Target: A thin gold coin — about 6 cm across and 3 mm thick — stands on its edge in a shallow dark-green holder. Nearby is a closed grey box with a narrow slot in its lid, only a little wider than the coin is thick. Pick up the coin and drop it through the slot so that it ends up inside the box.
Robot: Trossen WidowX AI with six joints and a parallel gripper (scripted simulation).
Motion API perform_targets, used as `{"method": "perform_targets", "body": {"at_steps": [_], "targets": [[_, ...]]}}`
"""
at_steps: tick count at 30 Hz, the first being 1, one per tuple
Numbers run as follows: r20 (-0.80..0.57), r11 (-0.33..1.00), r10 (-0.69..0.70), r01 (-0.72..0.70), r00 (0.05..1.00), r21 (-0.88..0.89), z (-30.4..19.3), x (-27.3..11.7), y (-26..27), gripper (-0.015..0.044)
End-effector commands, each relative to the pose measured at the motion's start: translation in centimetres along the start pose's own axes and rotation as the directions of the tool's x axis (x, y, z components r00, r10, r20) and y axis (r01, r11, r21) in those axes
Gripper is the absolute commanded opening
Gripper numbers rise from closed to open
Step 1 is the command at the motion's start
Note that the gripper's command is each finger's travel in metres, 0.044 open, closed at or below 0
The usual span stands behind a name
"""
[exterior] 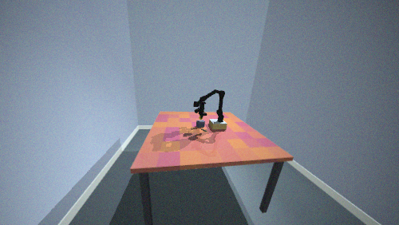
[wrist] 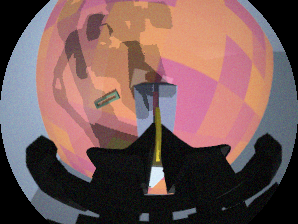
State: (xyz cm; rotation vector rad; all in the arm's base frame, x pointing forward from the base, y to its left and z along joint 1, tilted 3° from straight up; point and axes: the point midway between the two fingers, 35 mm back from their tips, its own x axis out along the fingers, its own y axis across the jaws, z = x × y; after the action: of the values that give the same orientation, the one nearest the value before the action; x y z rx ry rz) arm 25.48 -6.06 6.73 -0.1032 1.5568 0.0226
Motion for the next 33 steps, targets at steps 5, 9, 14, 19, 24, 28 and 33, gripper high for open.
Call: {"method": "perform_targets", "body": {"at_steps": [5,9,14,19,24,28,33], "targets": [[-0.001,1.0,0.0,0.0,1.0,-0.004,-0.1,0.5,0.0,0.0],[-0.001,1.0,0.0,0.0,1.0,-0.006,-0.1,0.7,0.0,0.0],[-0.001,1.0,0.0,0.0,1.0,-0.006,-0.1,0.9,0.0,0.0],[-0.001,1.0,0.0,0.0,1.0,-0.005,-0.1,1.2,0.0,0.0],[-0.001,1.0,0.0,0.0,1.0,-0.005,-0.1,1.4,0.0,0.0],[-0.001,1.0,0.0,0.0,1.0,-0.005,-0.1,1.6,0.0,0.0],[0.0,1.0,0.0,0.0,1.0,-0.002,0.0,1.4,0.0,0.0131]]}}
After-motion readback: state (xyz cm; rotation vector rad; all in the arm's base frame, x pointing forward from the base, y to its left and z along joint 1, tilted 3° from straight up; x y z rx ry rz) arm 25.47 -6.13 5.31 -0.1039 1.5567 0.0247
